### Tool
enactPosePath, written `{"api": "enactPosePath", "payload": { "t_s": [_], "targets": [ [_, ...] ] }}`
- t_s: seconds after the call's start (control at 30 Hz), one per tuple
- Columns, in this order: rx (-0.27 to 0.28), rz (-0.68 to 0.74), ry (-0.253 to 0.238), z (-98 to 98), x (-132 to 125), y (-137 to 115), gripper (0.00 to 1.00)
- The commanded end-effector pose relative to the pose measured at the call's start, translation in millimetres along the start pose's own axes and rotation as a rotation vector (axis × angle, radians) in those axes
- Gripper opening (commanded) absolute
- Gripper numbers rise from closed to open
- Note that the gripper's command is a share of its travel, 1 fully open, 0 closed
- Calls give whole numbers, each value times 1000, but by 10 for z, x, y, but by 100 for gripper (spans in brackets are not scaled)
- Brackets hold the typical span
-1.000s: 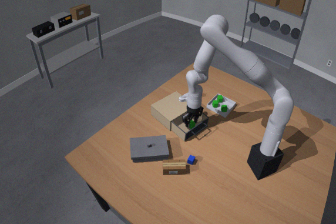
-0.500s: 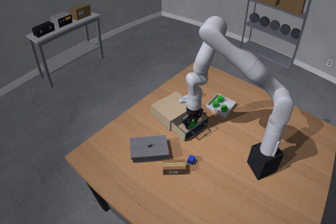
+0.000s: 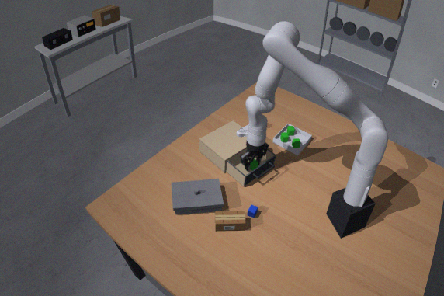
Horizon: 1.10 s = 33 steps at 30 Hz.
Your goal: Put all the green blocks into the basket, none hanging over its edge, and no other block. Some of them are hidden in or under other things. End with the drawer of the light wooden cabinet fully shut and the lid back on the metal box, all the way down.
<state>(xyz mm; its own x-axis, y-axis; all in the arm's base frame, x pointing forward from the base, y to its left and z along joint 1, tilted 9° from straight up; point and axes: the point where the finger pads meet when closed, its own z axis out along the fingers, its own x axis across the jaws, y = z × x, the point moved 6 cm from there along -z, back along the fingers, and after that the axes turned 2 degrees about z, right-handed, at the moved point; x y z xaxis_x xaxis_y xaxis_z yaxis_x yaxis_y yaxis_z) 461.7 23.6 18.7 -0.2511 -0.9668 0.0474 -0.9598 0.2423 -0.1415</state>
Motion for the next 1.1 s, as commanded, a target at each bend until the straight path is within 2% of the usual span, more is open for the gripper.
{"api": "enactPosePath", "payload": {
  "t_s": [0.0, 0.83, 0.87, 1.07],
  "targets": [
    [1, 0, -1, -6, -2, -5, 63],
    [1, 0, -1, -6, -2, -5, 63],
    [1, 0, -1, -6, -2, -5, 10],
    [1, 0, -1, -6, -2, -5, 10]
  ]
}}
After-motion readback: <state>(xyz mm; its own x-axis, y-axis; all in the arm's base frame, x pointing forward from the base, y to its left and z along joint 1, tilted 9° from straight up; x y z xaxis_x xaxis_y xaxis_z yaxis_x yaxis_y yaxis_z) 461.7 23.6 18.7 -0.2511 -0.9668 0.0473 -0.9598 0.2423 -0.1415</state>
